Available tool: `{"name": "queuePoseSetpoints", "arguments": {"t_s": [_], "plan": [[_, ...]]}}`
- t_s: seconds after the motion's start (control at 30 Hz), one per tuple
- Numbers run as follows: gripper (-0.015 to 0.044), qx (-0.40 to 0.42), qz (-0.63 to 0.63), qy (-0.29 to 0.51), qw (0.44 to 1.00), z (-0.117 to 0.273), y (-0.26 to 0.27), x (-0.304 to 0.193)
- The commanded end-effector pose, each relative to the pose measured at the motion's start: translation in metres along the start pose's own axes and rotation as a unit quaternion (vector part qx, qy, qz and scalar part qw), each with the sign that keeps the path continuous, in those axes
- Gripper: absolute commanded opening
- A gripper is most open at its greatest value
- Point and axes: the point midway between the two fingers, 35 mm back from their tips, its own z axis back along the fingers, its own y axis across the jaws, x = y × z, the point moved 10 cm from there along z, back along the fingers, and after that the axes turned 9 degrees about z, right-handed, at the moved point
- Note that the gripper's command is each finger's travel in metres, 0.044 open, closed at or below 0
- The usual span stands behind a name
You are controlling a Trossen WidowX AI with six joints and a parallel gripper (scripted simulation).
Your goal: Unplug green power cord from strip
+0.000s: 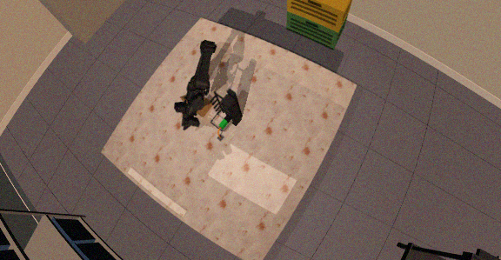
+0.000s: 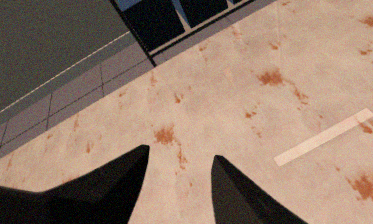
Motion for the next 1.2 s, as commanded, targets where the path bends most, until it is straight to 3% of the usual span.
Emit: {"name": "queuePoseSetpoints", "arguments": {"t_s": [0.0,0.23,0.3,1.17], "plan": [[0.0160,-0.030,0.115,0.148,0.982,-0.014,0.022,-0.031],[0.0160,-0.061,0.243,0.425,0.870,-0.033,0.052,-0.090],[0.0160,-0.062,0.251,0.471,0.843,-0.036,0.057,-0.101],[0.0160,-0.062,0.252,0.477,0.840,-0.015,0.052,-0.114]]}}
